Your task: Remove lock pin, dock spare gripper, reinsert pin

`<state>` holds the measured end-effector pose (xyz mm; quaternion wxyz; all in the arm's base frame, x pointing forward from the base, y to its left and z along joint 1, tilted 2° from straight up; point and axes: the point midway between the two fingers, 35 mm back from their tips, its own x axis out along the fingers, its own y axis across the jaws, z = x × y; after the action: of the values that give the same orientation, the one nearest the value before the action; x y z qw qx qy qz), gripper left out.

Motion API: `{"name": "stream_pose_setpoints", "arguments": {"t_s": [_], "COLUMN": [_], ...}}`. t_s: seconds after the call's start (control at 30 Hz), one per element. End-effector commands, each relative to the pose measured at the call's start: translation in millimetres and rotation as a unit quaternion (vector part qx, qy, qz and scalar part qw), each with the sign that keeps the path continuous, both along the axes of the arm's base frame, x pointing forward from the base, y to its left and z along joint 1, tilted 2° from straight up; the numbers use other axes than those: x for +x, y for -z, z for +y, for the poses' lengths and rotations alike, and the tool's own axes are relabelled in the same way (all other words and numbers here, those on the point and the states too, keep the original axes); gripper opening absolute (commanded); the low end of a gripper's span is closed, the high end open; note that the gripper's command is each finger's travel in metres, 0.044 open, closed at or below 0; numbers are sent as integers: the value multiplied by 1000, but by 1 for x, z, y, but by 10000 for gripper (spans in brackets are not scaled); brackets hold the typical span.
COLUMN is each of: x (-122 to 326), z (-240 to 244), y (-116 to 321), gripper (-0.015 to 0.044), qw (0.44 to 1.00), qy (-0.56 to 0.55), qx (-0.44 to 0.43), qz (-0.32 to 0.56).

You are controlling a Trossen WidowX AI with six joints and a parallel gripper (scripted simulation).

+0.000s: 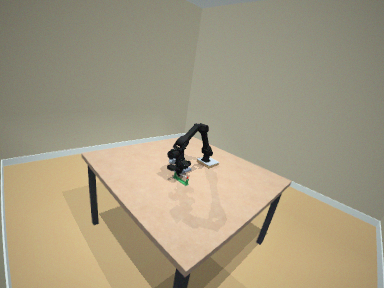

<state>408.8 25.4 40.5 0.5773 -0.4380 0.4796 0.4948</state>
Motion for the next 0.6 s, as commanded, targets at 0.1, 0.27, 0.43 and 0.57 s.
{"name": "stream_pose_setpoints", "arguments": {"t_s": [0.1, 0.27, 0.43, 0.57], "x": [-1, -1, -1, -1], "z": [0, 0, 0, 0], "y": [9, 9, 9, 9], "gripper": [0, 0, 0, 0], "qw": [1000, 1000, 1000, 1000], "qy": [0, 0, 0, 0], "qx": [0, 0, 0, 0], "qz": [0, 0, 0, 0]}}
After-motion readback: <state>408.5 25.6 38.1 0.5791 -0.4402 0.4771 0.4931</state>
